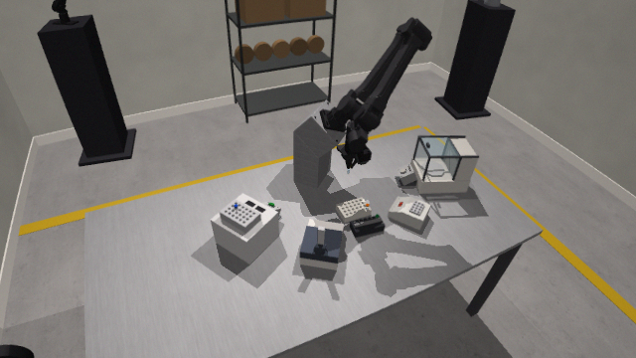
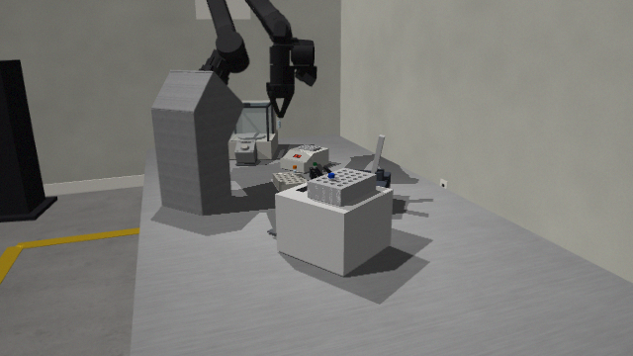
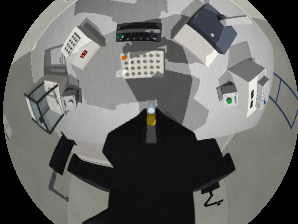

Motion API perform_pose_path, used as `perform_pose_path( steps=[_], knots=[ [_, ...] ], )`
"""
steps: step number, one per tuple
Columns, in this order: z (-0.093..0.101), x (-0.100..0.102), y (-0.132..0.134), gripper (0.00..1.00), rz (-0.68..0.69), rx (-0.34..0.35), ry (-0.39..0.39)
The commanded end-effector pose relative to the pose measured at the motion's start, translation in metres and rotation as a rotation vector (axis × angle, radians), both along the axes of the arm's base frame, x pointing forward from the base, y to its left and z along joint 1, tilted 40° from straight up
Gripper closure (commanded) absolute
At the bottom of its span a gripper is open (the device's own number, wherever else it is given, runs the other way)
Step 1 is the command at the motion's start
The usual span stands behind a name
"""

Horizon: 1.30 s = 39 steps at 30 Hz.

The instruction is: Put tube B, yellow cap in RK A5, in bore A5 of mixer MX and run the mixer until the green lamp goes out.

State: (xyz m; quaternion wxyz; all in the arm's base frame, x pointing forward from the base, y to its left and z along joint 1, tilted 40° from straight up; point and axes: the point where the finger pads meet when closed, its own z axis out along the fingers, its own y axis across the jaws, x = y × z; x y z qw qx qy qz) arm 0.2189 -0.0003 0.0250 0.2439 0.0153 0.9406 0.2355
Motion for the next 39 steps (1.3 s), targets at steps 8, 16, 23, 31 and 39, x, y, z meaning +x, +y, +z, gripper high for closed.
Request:
perform_pose_path(
  steps=[8,16,23,31,39],
  knots=[
    [-0.014,0.021,-0.064,0.91,-0.092,0.024,0.004],
    [-0.044,0.023,-0.120,0.91,-0.203,0.089,0.065],
    [-0.069,0.022,-0.165,0.91,-0.289,0.147,0.125],
    [-0.101,0.024,-0.228,0.91,-0.394,0.213,0.185],
    [-0.124,0.026,-0.274,0.91,-0.496,0.274,0.239]
  ],
)
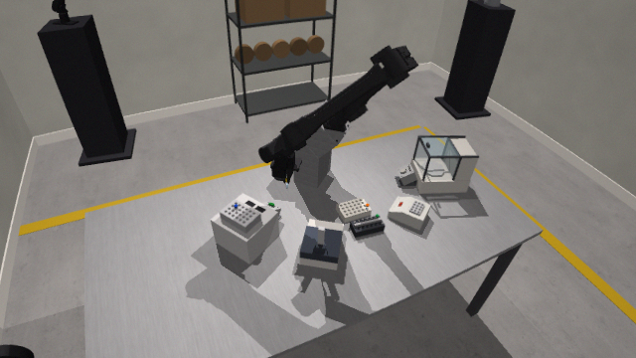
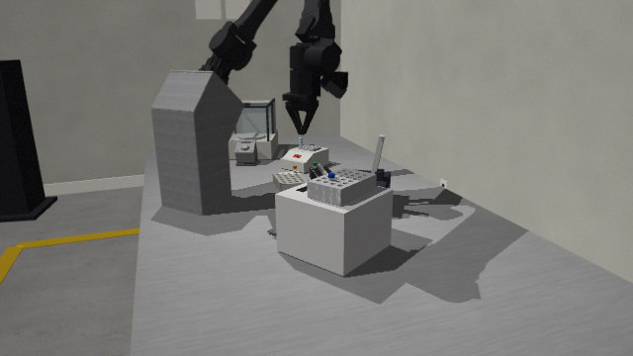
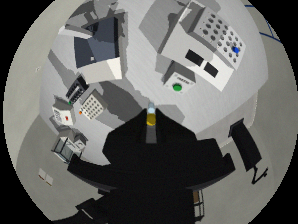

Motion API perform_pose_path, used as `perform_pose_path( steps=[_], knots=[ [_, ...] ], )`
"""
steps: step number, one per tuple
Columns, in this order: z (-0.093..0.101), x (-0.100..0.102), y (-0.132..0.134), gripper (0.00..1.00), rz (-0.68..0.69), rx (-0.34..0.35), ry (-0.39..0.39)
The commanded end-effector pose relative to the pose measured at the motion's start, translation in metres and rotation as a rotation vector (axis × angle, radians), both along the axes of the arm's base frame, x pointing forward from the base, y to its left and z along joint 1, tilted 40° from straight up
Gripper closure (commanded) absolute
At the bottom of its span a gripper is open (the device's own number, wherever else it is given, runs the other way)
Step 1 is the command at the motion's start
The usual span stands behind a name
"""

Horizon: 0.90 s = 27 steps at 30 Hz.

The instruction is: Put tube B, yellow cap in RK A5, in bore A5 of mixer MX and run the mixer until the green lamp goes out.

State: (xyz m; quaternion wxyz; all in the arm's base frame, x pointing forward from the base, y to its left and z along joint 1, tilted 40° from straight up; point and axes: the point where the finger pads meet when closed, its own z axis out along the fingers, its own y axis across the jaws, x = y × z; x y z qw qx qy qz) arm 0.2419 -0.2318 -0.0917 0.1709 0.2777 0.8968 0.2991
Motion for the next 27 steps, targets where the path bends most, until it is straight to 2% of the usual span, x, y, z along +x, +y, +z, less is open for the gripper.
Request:
perform_pose_path(
  steps=[1,10,12,14,23,26,27],
  knots=[
    [-0.011,0.004,-0.050,0.91,-0.085,0.009,0.021],
    [-0.045,0.007,-0.121,0.91,-0.213,0.085,0.087],
    [-0.045,0.007,-0.121,0.91,-0.213,0.085,0.087],
    [-0.052,0.008,-0.136,0.91,-0.265,0.116,0.115],
    [-0.085,0.010,-0.206,0.91,-0.353,0.166,0.160],
    [-0.085,0.010,-0.206,0.91,-0.353,0.167,0.159],
    [-0.068,0.013,-0.215,0.91,-0.355,0.137,0.142]
  ],
)
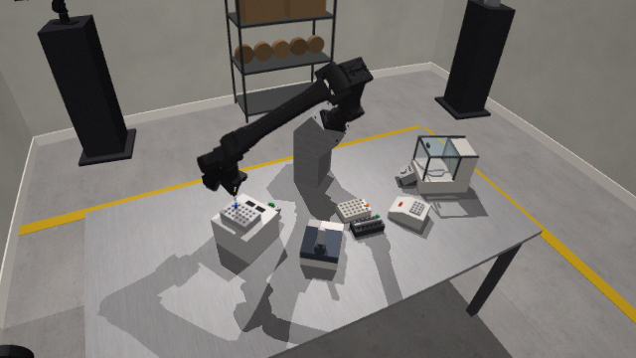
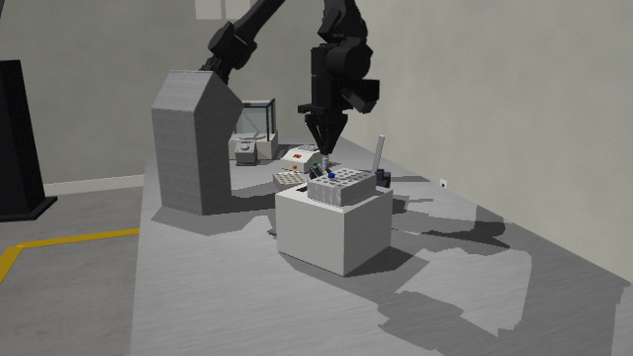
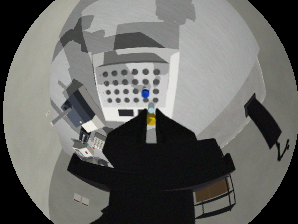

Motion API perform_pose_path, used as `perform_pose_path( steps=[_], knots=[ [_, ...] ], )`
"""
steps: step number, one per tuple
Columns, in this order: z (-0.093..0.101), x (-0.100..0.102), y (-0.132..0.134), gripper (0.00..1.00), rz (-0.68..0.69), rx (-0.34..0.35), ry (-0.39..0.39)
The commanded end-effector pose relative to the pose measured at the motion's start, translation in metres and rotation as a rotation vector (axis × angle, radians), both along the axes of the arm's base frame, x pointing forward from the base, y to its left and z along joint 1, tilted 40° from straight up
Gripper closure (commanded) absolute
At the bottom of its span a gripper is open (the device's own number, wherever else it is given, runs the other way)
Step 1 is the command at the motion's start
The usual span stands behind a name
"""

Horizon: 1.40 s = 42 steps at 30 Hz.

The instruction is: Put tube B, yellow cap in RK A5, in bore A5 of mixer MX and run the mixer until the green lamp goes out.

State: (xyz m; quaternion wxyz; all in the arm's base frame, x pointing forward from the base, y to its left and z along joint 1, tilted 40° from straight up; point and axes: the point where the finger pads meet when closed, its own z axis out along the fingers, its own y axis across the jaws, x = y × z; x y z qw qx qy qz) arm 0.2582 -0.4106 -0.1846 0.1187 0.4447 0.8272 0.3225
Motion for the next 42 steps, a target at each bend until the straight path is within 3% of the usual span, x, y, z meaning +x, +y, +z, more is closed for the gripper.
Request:
perform_pose_path(
  steps=[1,2,3,4,42],
  knots=[
    [0.025,-0.004,-0.036,0.91,-0.052,-0.039,-0.005],
    [0.025,-0.004,-0.036,0.91,-0.052,-0.039,-0.005],
    [0.022,0.005,-0.014,0.91,-0.021,-0.014,0.003],
    [0.021,0.006,-0.008,0.91,-0.017,-0.012,0.003],
    [0.028,0.005,-0.009,0.91,-0.023,-0.027,-0.004]
  ],
)
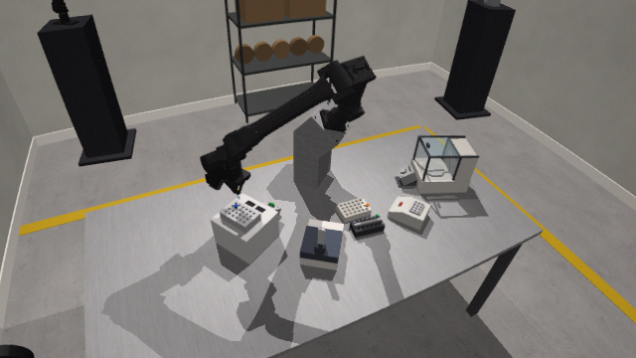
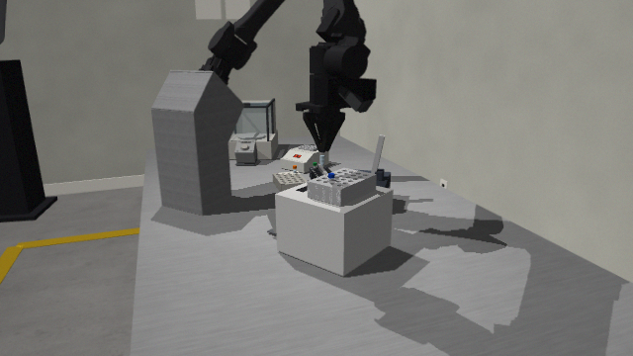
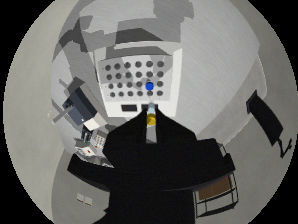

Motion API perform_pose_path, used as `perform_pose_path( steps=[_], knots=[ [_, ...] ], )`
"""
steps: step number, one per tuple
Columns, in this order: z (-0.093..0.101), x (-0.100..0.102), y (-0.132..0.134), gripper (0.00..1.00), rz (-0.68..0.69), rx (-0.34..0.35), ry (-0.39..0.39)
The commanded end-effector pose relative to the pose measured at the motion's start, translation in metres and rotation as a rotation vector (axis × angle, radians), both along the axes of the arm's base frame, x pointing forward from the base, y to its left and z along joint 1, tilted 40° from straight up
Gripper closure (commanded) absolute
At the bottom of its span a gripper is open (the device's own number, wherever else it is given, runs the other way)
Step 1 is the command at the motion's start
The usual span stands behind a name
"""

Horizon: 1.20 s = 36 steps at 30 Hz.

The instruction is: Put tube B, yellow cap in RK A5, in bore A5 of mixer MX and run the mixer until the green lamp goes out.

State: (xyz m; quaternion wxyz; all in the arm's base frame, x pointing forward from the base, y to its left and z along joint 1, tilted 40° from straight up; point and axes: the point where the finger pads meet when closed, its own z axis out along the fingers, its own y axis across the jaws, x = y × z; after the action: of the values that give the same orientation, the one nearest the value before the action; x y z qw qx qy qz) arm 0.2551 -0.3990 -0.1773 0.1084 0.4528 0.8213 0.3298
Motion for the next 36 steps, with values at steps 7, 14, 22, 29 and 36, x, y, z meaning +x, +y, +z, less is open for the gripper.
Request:
perform_pose_path(
  steps=[7,14,22,29,36],
  knots=[
    [0.0210,0.0085,-0.0204,0.91,-0.013,-0.054,-0.018],
    [0.0210,0.0085,-0.0204,0.91,-0.013,-0.054,-0.018],
    [0.0210,0.0085,-0.0204,0.91,-0.013,-0.054,-0.018],
    [0.0210,0.0085,-0.0204,0.91,-0.013,-0.054,-0.018],
    [0.0254,0.0149,-0.0298,0.91,-0.009,-0.070,-0.025]
  ],
)
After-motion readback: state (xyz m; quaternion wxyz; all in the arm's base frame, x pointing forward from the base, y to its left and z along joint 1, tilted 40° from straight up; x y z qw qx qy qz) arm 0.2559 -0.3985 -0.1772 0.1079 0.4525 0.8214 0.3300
